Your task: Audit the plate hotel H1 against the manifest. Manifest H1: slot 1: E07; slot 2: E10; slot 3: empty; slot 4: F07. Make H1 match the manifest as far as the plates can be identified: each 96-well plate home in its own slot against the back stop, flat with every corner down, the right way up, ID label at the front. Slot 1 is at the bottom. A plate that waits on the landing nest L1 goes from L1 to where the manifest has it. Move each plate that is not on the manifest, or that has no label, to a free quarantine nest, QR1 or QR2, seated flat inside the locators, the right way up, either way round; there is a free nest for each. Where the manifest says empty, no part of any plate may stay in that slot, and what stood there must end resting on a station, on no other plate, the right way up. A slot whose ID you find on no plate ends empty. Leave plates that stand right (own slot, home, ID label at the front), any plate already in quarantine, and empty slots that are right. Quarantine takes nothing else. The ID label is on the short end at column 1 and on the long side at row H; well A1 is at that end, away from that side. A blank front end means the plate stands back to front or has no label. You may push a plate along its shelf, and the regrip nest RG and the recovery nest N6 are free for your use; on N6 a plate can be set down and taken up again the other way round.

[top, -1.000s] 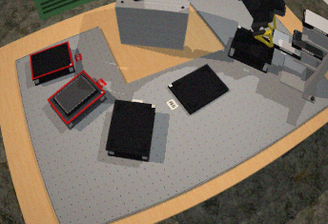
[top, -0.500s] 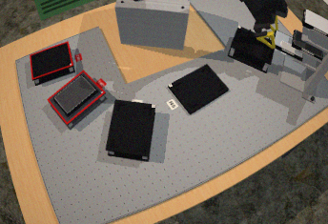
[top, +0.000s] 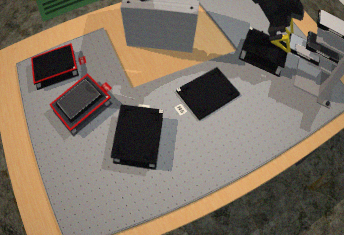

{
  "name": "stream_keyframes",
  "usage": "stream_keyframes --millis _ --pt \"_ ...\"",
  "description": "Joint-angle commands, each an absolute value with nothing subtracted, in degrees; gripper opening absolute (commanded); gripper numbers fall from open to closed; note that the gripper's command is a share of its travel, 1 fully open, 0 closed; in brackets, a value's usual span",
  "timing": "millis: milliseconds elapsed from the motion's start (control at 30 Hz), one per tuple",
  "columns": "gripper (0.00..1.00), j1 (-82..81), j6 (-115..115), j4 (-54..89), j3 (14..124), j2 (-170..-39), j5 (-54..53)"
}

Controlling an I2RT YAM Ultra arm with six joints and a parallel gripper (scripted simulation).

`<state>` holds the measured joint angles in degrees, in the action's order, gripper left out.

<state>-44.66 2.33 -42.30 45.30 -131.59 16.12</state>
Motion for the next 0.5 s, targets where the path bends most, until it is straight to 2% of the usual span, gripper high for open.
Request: stream_keyframes --millis 0,467 --pt "0.86 -44.4 1.7 -42.6 47.3 -131.4 15.8" --pt "0.86 -44.6 1.7 -42.9 47.9 -131.1 15.8"
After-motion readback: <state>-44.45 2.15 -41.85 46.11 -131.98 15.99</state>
